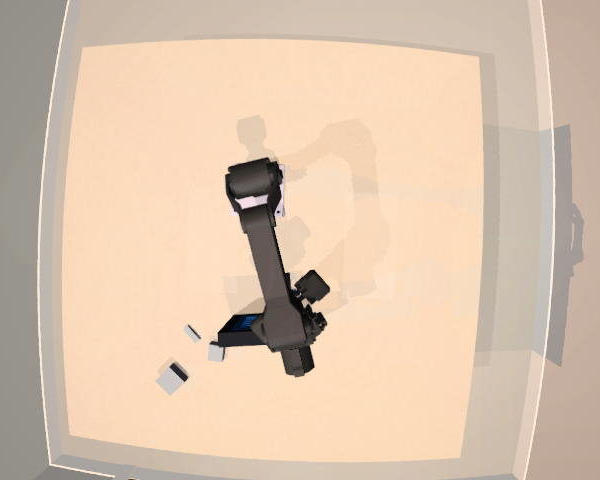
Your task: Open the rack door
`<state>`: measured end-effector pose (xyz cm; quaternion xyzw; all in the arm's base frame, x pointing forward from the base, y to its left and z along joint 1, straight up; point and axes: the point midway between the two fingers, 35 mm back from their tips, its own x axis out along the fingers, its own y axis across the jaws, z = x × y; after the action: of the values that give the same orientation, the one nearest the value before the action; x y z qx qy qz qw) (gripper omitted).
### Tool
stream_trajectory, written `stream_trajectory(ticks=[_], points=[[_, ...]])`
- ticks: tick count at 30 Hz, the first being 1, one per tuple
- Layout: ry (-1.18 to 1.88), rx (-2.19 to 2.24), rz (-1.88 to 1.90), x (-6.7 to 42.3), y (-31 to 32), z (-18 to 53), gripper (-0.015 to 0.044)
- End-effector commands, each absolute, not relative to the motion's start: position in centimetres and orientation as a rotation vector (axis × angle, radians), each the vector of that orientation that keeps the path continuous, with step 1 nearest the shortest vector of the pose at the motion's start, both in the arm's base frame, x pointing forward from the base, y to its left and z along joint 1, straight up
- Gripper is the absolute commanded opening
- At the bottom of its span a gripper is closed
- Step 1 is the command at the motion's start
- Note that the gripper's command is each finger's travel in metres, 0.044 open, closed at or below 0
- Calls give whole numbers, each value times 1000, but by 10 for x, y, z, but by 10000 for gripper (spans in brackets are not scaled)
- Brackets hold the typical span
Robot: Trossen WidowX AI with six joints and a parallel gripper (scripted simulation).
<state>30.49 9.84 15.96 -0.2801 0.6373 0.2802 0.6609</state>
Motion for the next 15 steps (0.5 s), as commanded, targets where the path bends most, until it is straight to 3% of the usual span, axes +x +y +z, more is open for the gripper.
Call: stream_trajectory(ticks=[1,15], points=[[1486,-485,484,305,98,158,297],[1542,64,-49,305,98,158,297]])
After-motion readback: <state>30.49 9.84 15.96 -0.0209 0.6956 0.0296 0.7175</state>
